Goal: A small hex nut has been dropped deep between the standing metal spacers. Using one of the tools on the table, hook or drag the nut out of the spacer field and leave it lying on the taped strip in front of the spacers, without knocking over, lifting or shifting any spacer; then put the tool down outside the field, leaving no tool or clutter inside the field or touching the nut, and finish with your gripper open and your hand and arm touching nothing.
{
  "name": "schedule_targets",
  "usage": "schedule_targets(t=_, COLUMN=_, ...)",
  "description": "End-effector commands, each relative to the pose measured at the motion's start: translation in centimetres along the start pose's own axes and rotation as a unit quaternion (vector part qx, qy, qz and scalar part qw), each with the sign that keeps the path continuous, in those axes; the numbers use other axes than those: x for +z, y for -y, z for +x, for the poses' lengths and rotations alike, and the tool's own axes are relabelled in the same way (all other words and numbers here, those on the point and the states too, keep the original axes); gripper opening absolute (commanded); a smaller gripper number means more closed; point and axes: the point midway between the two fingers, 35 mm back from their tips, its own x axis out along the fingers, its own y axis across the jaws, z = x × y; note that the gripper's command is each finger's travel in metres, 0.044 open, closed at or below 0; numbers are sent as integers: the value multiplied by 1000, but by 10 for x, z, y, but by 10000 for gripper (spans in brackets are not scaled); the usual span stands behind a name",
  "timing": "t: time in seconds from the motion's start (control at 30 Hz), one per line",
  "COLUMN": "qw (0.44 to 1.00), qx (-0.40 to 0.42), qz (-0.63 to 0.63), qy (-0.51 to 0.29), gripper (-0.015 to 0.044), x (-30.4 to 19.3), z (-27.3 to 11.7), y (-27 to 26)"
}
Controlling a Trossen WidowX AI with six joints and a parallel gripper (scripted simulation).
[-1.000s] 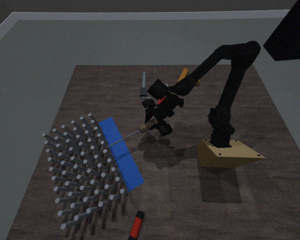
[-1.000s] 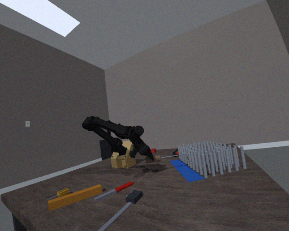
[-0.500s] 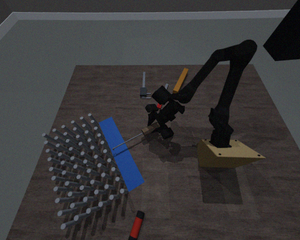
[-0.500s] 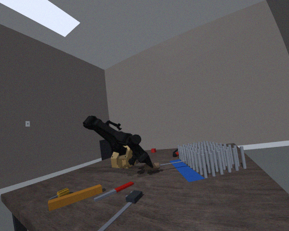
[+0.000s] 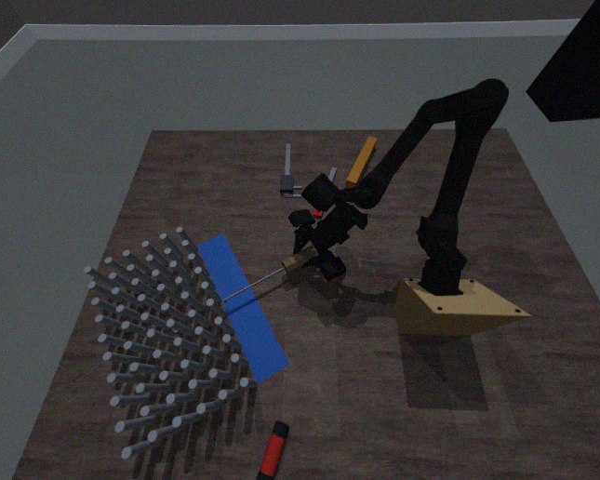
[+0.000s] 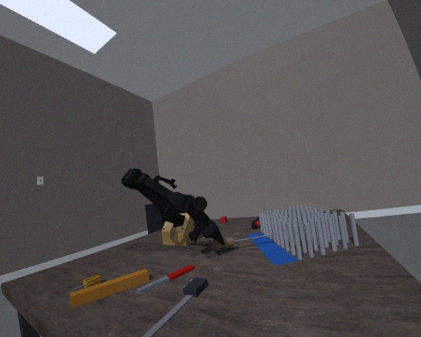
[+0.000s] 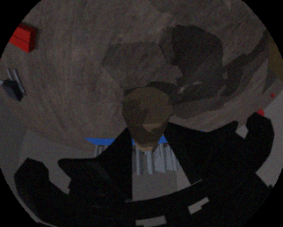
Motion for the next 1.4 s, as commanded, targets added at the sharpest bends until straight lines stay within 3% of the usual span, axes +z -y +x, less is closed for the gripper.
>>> schedule_targets(t=0.0, qw=1000, qx=2, qz=2, qy=-2, gripper=0, x=-3, z=2, y=-1)
schedule_targets(t=1.37, qw=1000, qx=2, qz=3, qy=-2, gripper=0, x=-21, z=13, y=-3)
